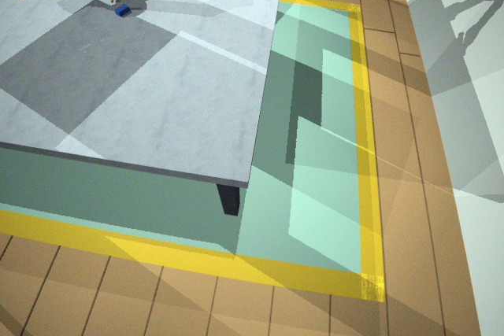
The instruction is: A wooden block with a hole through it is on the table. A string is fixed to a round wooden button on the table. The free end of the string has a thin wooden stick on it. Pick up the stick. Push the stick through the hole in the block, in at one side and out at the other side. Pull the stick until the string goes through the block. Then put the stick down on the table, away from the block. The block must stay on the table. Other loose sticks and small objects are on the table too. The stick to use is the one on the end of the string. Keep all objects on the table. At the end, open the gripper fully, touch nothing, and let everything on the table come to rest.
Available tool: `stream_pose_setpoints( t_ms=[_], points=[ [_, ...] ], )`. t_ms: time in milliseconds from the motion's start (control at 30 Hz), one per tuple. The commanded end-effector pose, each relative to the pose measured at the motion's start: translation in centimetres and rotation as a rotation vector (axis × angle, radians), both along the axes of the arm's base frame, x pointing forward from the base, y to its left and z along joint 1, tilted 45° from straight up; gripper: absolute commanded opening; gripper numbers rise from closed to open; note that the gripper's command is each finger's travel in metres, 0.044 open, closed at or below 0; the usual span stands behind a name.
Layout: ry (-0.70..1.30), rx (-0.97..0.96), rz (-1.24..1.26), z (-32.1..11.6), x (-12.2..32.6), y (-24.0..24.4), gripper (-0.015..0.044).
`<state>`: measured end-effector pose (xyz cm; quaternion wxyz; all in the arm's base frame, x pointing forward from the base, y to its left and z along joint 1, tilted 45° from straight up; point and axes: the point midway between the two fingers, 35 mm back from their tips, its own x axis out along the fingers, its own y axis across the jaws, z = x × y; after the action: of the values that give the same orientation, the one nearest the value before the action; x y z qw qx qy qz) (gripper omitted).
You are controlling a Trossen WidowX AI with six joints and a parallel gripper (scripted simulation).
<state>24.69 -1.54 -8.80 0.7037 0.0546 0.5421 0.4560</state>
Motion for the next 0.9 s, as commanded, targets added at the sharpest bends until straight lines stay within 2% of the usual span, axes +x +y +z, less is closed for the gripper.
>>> stream_pose_setpoints(
  t_ms=[0,733,867],
  points=[
    [0.002,0.004,-0.004,-0.4,-0.1,0.5,0.0122],
    [0.002,0.008,-0.004,-2.6,-0.3,2.8,0.0122],
    [0.001,0.004,0.002,-2.5,-0.2,2.7,0.0017]
  ],
)
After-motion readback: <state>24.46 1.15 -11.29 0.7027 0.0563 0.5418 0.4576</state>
